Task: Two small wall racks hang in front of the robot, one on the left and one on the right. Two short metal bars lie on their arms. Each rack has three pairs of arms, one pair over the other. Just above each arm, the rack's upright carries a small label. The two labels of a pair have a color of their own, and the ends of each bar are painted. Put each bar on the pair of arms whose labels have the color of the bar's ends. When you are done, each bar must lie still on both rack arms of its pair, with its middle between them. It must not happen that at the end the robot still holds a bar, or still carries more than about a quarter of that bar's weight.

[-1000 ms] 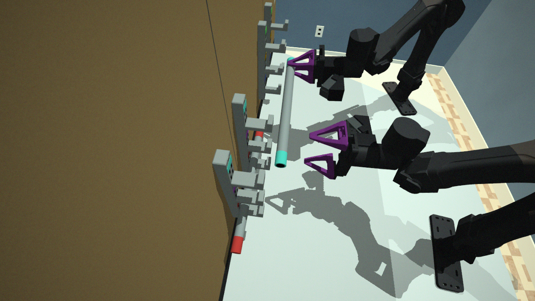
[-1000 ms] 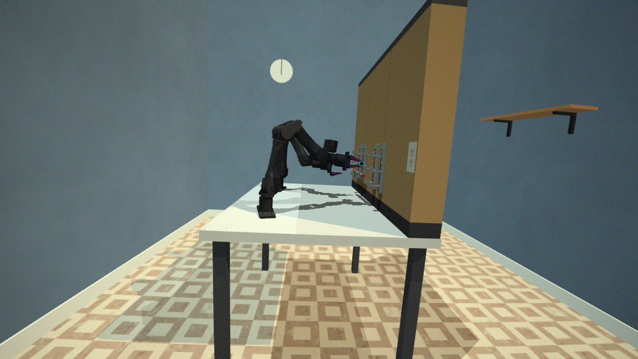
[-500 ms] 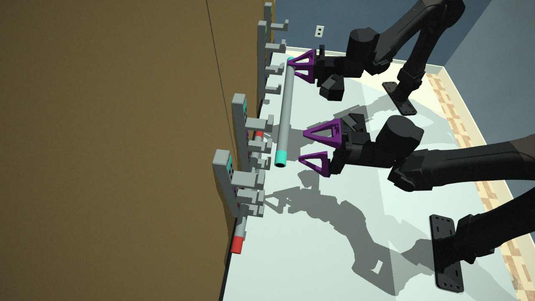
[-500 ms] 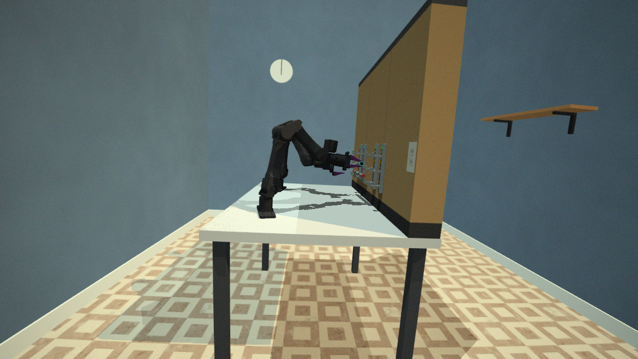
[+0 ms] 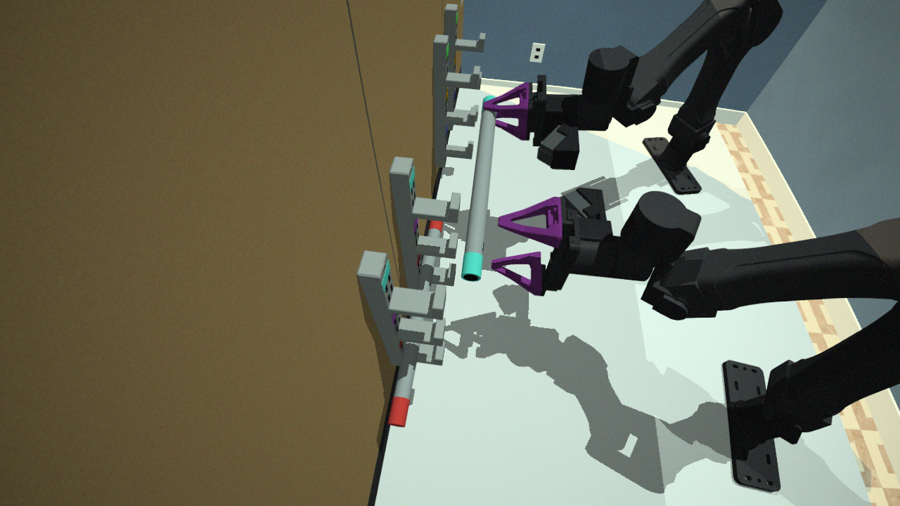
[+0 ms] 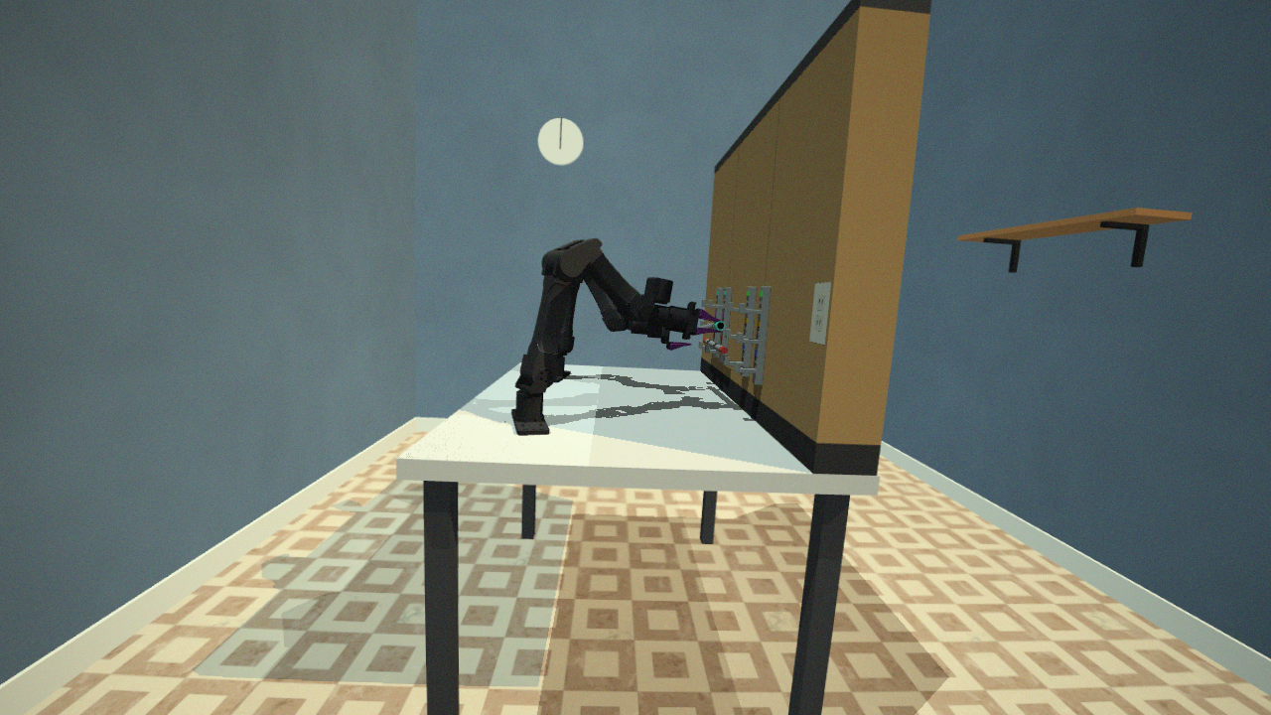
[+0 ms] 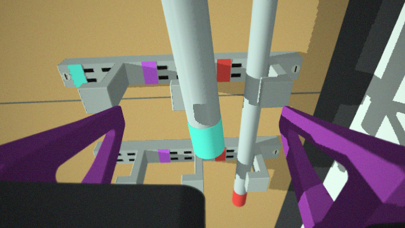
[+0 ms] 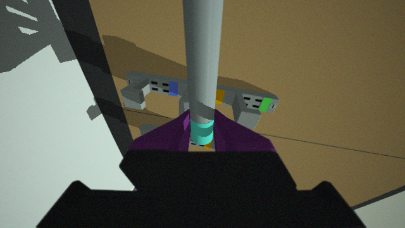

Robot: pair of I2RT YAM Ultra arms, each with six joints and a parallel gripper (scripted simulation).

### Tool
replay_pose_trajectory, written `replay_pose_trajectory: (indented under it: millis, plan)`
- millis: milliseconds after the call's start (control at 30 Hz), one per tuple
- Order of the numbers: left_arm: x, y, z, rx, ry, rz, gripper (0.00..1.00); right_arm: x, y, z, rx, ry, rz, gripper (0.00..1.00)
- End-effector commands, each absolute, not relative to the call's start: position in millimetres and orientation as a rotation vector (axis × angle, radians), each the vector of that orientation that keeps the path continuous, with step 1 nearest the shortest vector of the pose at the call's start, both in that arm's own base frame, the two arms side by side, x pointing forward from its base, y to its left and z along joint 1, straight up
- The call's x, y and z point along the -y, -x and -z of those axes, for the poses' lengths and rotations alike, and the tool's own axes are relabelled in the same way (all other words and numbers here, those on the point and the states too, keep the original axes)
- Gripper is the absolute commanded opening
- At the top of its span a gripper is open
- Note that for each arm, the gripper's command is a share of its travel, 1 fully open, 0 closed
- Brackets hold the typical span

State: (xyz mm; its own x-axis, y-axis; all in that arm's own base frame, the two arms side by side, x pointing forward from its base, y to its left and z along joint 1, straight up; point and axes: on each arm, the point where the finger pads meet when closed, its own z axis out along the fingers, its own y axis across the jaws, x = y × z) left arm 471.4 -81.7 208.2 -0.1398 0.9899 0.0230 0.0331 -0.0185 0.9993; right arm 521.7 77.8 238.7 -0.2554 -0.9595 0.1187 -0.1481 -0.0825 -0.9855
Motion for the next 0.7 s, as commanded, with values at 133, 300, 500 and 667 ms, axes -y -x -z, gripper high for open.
replay_pose_trajectory:
  millis: [133, 300, 500, 667]
  plan:
    - [78.7, -487.0, -220.0, -1.314, -1.137, -1.314, 1.0, -81.7, -525.3, -280.8, -1.405, 1.07, 1.405, 0.0]
    - [78.2, -490.4, -219.5, -1.314, -1.137, -1.314, 1.0, -81.7, -525.3, -280.5, -1.405, 1.07, 1.405, 0.0]
    - [77.2, -497.4, -219.8, -1.314, -1.137, -1.314, 1.0, -81.7, -525.3, -279.7, -1.405, 1.07, 1.405, 0.0]
    - [76.4, -503.1, -220.1, -1.314, -1.137, -1.314, 1.0, -81.7, -525.3, -279.0, -1.405, 1.07, 1.405, 0.0]
